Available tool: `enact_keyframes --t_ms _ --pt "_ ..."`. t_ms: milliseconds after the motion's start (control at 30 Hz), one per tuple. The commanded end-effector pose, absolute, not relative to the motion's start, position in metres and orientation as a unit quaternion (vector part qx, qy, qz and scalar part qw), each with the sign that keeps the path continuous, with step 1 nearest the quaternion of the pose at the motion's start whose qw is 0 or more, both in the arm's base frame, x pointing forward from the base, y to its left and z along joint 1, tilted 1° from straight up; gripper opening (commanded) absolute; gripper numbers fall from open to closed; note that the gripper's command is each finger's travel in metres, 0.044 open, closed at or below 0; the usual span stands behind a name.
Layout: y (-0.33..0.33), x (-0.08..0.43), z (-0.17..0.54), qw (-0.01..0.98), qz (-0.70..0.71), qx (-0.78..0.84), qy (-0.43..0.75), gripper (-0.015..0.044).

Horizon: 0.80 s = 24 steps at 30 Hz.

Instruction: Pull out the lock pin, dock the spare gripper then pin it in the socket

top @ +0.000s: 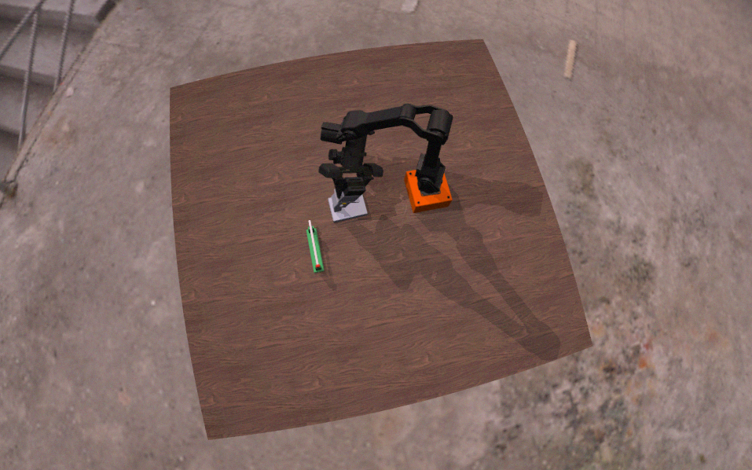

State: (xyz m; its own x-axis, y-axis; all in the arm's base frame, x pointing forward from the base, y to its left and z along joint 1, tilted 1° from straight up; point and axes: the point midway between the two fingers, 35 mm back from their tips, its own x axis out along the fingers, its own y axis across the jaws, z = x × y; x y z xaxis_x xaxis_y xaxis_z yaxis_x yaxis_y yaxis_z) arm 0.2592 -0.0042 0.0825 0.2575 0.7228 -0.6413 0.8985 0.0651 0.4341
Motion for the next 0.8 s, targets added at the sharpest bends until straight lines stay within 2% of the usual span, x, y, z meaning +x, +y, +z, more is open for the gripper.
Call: enact_keyframes --t_ms 0,433,767 --pt "-0.0027 0.2625 0.0796 0.412 -0.101 0.680 0.598 0.0000" --pt "-0.0027 0.2608 0.0801 0.411 -0.103 0.679 0.600 0.0000" --pt "-0.0027 0.2608 0.0801 0.411 -0.103 0.679 0.600 0.0263"
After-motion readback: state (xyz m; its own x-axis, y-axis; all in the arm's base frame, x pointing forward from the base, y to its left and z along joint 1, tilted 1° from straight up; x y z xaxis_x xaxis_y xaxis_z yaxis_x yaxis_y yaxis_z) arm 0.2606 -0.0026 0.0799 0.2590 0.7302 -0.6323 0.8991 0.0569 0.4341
